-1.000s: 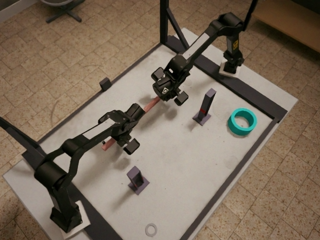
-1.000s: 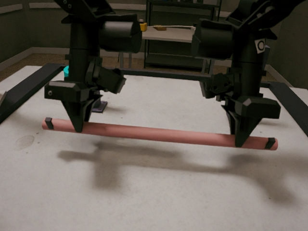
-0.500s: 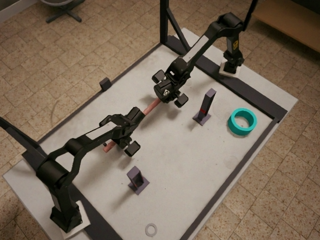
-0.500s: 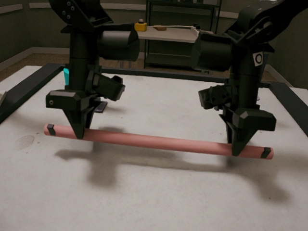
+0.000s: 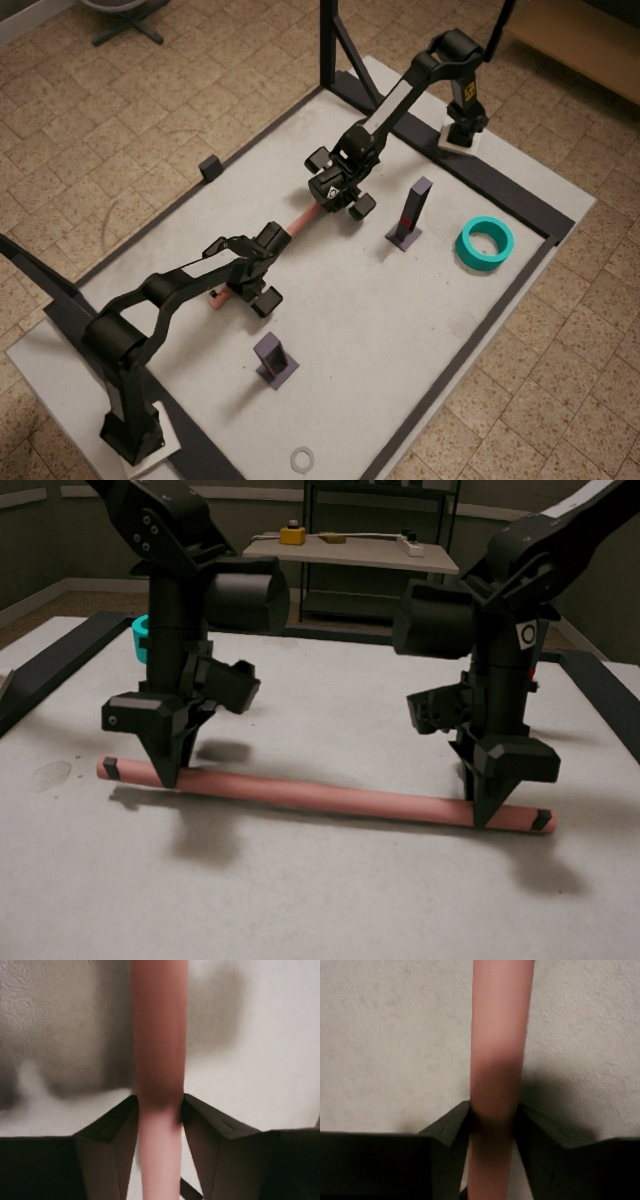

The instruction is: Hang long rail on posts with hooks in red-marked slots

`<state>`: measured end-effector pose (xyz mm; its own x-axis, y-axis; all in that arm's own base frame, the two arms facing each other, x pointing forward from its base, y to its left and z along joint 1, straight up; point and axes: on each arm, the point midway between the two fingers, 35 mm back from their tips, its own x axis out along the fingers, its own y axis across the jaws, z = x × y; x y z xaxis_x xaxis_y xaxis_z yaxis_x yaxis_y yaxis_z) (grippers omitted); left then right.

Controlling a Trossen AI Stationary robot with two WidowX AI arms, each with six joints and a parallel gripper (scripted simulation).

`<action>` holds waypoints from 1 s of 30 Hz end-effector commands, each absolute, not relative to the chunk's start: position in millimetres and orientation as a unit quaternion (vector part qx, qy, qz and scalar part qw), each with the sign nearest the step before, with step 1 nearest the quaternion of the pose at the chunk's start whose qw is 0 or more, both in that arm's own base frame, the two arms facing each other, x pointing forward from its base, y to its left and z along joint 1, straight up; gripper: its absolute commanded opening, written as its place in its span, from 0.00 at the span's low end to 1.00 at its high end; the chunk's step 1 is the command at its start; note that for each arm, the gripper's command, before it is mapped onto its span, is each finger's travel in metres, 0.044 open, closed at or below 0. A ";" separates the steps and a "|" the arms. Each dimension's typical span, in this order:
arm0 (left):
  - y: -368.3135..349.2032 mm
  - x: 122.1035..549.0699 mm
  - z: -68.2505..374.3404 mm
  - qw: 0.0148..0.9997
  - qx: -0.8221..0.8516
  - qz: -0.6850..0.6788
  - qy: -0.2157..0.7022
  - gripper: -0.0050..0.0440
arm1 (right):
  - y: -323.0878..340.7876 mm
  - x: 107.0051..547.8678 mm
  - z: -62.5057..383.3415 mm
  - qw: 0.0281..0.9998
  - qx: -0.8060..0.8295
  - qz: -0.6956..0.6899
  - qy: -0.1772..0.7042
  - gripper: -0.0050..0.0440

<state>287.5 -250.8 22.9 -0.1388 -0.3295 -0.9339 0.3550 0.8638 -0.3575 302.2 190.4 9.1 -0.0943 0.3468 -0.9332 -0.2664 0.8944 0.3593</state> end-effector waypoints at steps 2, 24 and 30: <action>-254.4 291.8 26.2 0.664 0.007 -0.272 0.696 0.00 | 191.3 304.6 13.7 0.678 0.031 0.233 0.697 0.00; -254.4 291.8 23.7 0.664 0.007 -0.272 0.696 0.00 | 190.6 304.1 6.4 0.678 0.031 0.233 0.697 0.00; -255.1 293.5 14.7 0.664 0.007 -0.272 0.696 0.00 | 189.9 302.8 2.7 0.678 0.031 0.233 0.697 0.00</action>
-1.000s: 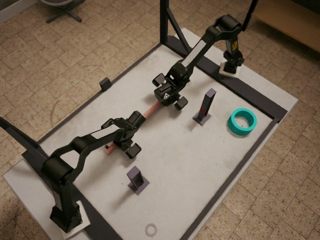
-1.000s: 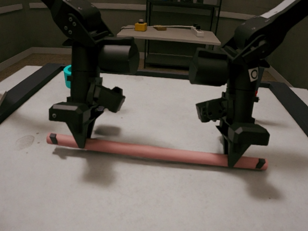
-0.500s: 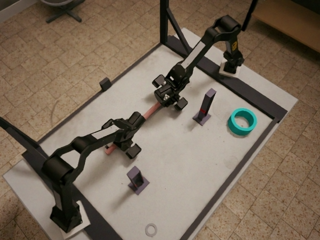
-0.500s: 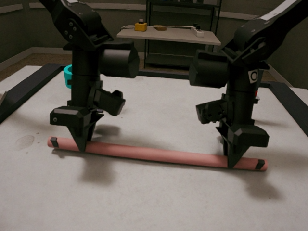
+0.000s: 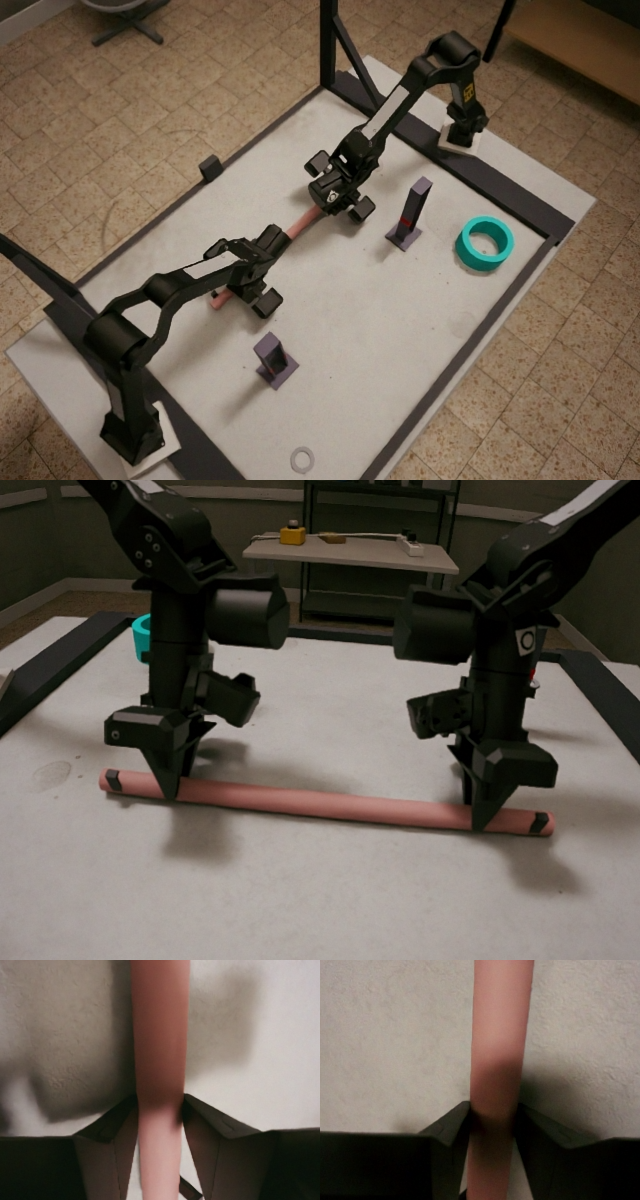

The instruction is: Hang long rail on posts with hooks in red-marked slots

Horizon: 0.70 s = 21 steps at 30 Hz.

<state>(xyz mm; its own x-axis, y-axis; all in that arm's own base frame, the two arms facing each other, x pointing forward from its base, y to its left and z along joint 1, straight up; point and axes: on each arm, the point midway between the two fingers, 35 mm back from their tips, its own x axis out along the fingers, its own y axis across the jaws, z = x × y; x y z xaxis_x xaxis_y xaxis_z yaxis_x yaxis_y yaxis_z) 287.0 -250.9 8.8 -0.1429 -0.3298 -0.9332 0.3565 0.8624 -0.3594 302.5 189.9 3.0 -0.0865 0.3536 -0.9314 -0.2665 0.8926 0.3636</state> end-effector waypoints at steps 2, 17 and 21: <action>-255.1 293.6 14.3 0.664 0.007 -0.272 0.696 0.00 | 189.7 302.6 2.1 0.678 0.031 0.233 0.697 0.00; -255.1 293.6 14.3 0.664 0.007 -0.272 0.696 0.00 | 189.7 302.6 2.1 0.678 0.031 0.233 0.697 0.49; -255.1 293.6 14.3 0.664 0.007 -0.272 0.696 0.00 | 190.2 303.6 2.1 0.678 0.031 0.233 0.697 0.66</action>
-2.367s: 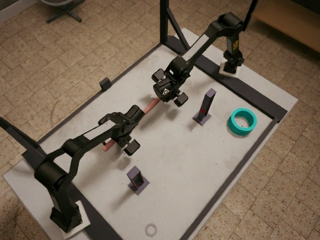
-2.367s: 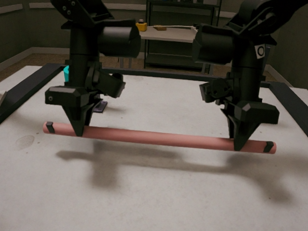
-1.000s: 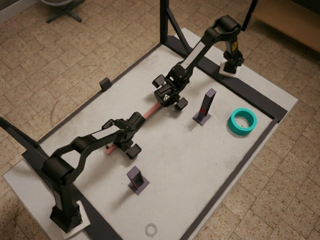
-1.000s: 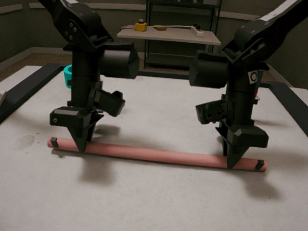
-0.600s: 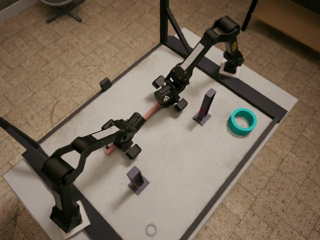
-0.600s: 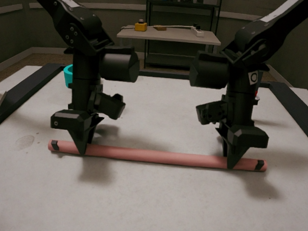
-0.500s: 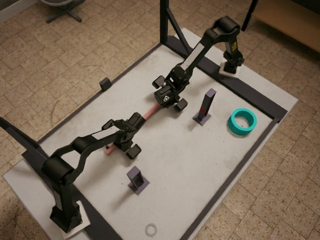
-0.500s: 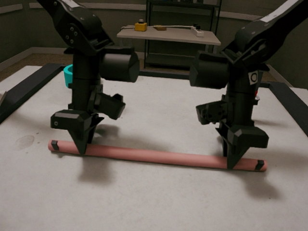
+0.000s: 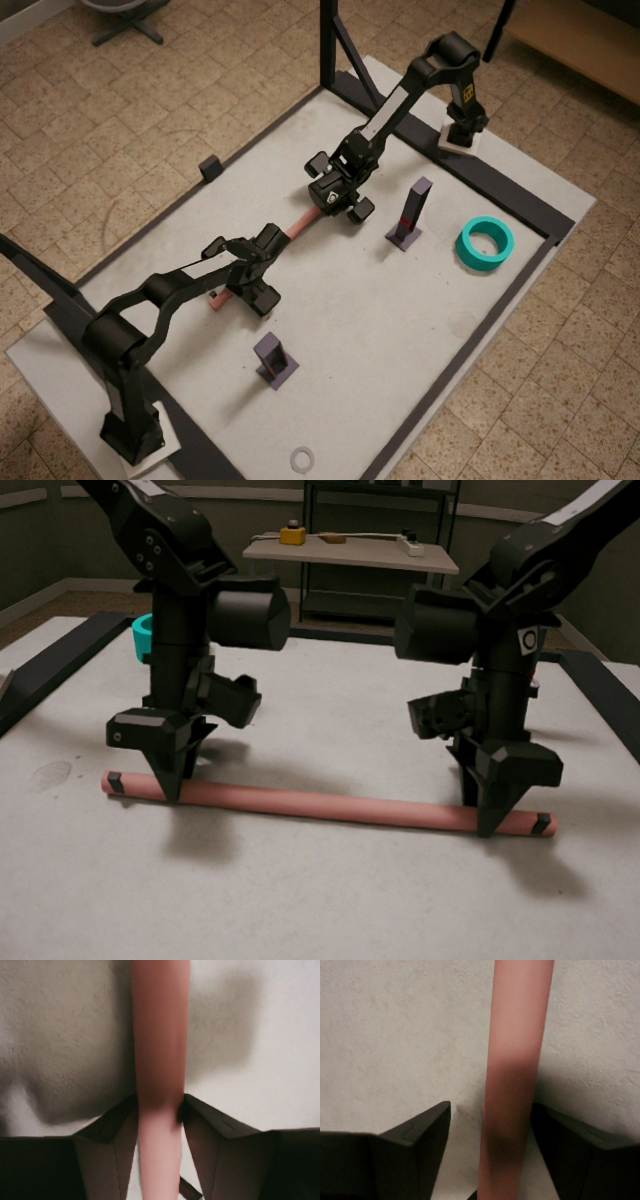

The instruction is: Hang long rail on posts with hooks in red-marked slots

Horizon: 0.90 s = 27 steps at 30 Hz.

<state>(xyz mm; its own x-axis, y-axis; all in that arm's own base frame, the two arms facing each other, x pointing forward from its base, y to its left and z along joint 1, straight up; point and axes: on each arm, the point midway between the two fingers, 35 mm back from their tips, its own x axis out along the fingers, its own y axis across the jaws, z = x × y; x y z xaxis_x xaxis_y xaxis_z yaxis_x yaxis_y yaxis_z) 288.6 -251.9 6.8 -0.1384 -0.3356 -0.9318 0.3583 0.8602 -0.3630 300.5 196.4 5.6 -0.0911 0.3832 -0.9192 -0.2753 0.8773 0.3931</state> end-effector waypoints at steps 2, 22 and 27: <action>-255.1 293.6 14.3 0.664 0.007 -0.272 0.696 0.00 | 190.2 303.6 2.1 0.678 0.031 0.233 0.697 0.66; -255.1 293.6 14.3 0.664 0.007 -0.272 0.696 0.00 | 176.0 310.1 58.2 0.677 -0.005 0.199 0.708 0.71; -255.1 293.6 14.3 0.664 0.007 -0.272 0.696 0.00 | 188.2 307.1 53.1 0.682 -0.058 0.153 0.713 0.56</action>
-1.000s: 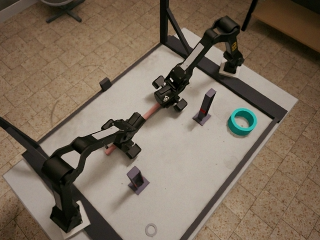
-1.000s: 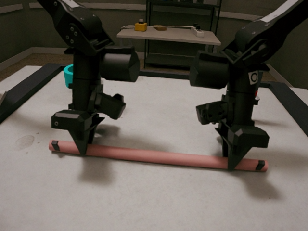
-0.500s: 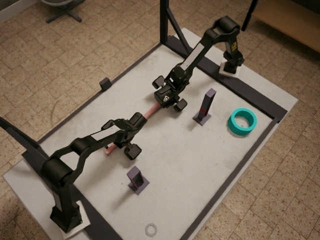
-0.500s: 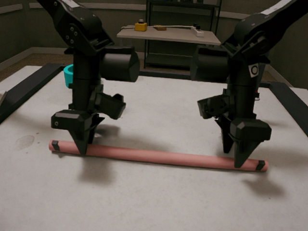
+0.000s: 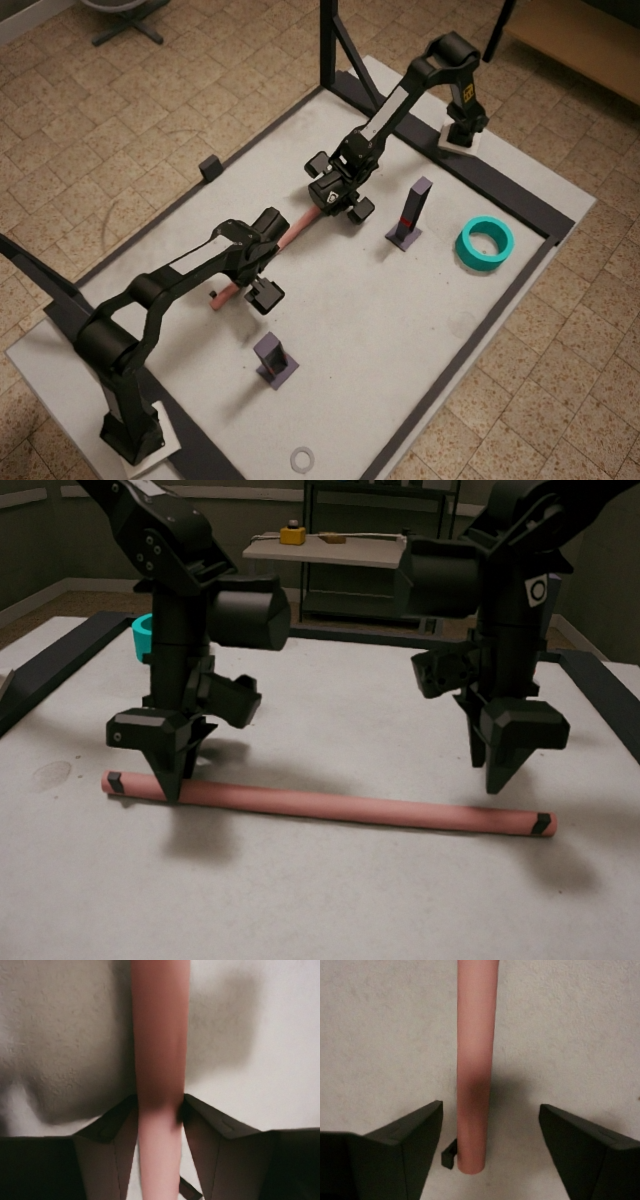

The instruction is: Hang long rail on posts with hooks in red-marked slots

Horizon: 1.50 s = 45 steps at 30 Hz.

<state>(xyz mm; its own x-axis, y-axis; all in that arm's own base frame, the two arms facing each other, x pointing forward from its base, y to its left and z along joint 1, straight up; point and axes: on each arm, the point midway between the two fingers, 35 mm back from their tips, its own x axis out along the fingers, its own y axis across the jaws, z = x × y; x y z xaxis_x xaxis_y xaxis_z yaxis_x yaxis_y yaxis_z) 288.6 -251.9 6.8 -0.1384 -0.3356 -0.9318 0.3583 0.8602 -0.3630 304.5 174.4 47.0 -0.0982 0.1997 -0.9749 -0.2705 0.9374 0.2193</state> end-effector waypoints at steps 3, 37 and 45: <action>-255.1 293.6 14.3 0.664 0.007 -0.272 0.696 0.00 | 201.4 303.9 49.8 0.692 -0.112 0.104 0.706 0.56; -255.1 293.6 14.3 0.664 0.007 -0.272 0.696 0.00 | 207.9 296.2 14.2 0.709 -0.196 -0.001 0.678 0.56; -255.1 293.6 14.3 0.664 0.007 -0.272 0.696 0.00 | 206.1 297.5 7.8 0.712 -0.194 0.000 0.675 0.51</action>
<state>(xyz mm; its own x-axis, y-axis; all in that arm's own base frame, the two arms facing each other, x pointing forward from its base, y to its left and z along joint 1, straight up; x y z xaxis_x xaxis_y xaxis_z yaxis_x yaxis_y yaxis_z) 288.6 -251.9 6.8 -0.1384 -0.3356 -0.9318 0.3583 0.8602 -0.3630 294.6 206.3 4.8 0.0733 -0.2715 -0.9597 -0.2661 0.9220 -0.2811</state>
